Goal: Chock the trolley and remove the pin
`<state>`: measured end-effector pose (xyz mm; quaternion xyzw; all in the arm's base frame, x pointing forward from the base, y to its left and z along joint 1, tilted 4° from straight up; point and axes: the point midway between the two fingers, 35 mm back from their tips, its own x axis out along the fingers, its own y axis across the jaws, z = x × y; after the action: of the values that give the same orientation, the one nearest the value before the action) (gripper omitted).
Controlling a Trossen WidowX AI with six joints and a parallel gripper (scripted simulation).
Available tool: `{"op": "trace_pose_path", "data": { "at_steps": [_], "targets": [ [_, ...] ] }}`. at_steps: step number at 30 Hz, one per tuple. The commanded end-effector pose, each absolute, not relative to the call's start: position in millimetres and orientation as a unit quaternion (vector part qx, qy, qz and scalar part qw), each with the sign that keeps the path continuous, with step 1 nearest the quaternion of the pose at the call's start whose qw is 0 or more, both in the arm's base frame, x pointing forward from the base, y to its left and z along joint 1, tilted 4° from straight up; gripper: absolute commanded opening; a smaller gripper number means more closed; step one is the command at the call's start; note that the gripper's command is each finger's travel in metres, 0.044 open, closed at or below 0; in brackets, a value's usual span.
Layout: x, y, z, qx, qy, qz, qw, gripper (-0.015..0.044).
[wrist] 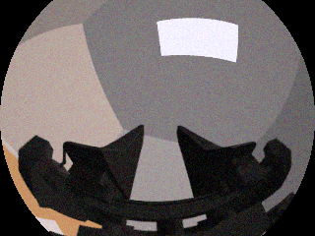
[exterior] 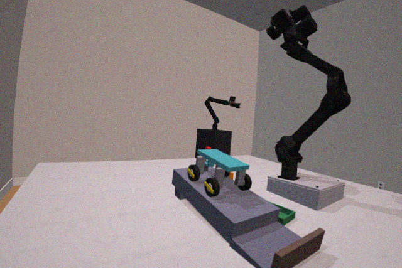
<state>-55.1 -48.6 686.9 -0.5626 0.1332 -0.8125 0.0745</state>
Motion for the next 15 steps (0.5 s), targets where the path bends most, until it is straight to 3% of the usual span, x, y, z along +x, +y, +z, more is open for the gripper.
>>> {"op": "trace_pose_path", "data": {
  "at_steps": [1, 15],
  "targets": [
    [-55, -122, 661, -0.554, 0.207, -0.789, 0.165, 0.019],
    [29, -304, 495, -0.524, 0.429, -0.571, 0.465, 0.019]
  ]
}}
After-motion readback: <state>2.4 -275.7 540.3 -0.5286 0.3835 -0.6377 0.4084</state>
